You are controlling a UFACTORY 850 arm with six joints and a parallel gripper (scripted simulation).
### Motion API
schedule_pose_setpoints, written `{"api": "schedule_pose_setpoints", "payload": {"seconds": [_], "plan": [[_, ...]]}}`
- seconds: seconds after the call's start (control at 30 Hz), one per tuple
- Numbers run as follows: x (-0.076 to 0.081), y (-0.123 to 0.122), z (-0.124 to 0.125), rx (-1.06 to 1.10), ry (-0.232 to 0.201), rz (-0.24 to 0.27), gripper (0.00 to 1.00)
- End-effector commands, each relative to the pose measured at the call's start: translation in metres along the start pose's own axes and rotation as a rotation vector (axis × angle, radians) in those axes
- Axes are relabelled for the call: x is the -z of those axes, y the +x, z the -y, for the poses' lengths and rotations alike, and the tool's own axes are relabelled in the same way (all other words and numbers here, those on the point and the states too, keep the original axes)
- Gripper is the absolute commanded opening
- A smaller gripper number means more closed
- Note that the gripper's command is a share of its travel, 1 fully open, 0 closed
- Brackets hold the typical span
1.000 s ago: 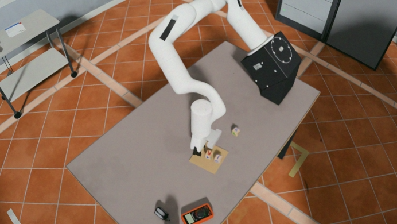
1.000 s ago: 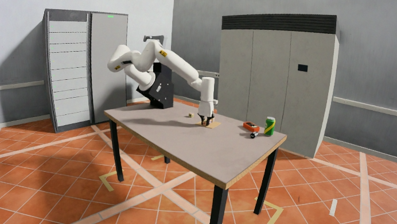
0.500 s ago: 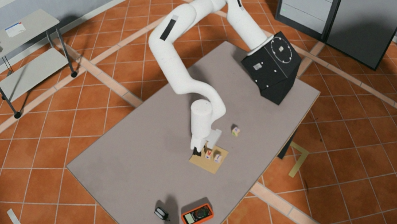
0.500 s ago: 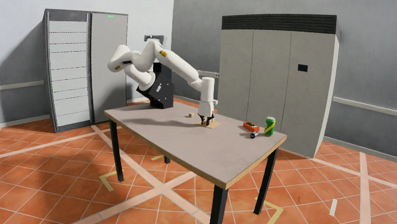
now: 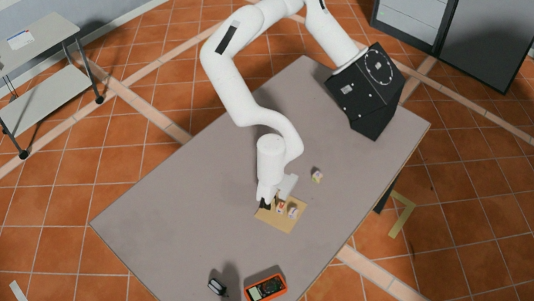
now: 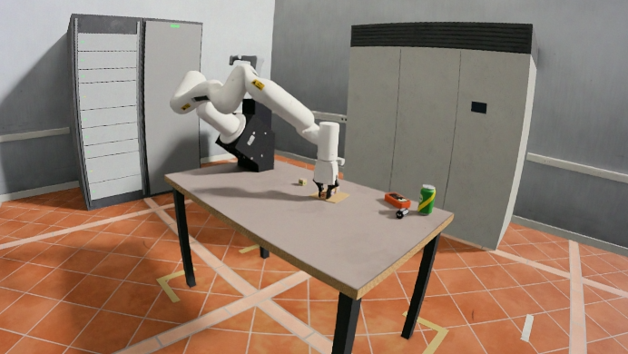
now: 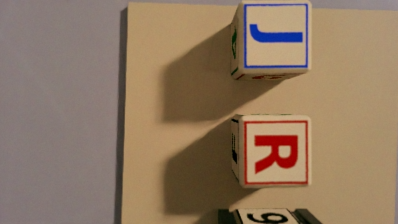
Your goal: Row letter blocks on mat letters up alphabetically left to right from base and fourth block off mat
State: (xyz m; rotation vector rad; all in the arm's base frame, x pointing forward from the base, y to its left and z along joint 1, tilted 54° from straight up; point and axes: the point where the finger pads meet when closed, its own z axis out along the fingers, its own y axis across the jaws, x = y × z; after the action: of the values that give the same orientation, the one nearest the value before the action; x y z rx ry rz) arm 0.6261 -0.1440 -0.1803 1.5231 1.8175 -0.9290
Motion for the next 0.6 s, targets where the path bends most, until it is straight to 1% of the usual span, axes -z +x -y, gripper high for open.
{"api": "schedule_pose_setpoints", "payload": {"seconds": [0.0,0.3,0.33,0.4,0.43,0.5,0.53,0.57], "plan": [[0.0008,-0.0001,-0.0007,0.000,-0.001,0.000,0.28],[0.0008,-0.0001,-0.0007,0.000,-0.001,0.000,0.28],[0.0008,-0.0001,-0.0007,0.000,-0.001,0.000,0.32],[0.0008,-0.0001,-0.0007,0.000,-0.001,0.000,0.32],[0.0008,-0.0001,-0.0007,0.000,-0.001,0.000,0.36],[0.0008,-0.0001,-0.0007,0.000,-0.001,0.000,0.36],[0.0008,-0.0001,-0.0007,0.000,-0.001,0.000,0.40],[0.0008,-0.0001,-0.0007,0.000,-0.001,0.000,0.40]]}}
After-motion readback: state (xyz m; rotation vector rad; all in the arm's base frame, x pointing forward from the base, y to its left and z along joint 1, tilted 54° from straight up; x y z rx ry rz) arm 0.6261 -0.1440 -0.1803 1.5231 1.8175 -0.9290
